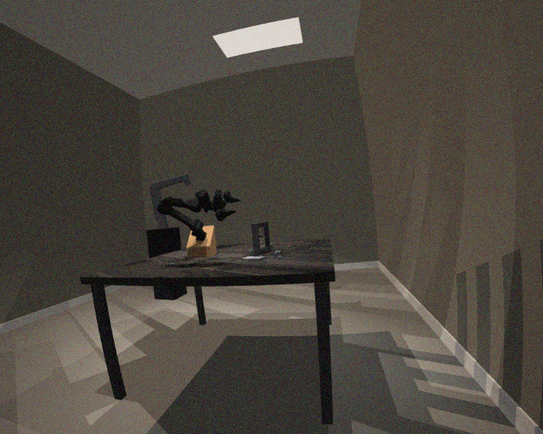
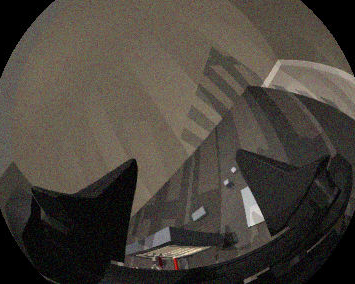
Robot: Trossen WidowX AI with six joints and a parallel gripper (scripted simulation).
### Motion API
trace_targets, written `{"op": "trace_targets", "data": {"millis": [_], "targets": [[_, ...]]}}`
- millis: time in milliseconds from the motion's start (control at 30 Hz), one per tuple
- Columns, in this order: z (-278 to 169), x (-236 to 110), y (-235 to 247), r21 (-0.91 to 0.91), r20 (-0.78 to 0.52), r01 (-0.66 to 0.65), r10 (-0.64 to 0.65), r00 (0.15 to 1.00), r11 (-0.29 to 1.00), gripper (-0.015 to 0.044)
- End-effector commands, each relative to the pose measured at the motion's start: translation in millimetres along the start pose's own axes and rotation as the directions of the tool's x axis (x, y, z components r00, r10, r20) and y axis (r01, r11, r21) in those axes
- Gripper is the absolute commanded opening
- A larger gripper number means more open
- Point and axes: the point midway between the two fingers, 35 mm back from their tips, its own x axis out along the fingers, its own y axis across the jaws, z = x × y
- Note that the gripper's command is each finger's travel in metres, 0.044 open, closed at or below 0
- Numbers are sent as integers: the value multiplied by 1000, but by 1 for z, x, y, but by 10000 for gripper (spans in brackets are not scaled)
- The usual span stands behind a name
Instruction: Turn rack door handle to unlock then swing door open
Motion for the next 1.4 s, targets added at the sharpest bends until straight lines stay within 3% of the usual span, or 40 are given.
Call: {"op": "trace_targets", "data": {"millis": [0,133,700,1367], "targets": [[0,0,0,1,-2,0,0,1000,1000,374],[-8,7,5,32,-48,-8,10,999,999,283],[-72,49,47,169,-414,24,49,909,985,283],[-150,65,95,92,-753,144,-26,657,985,283]]}}
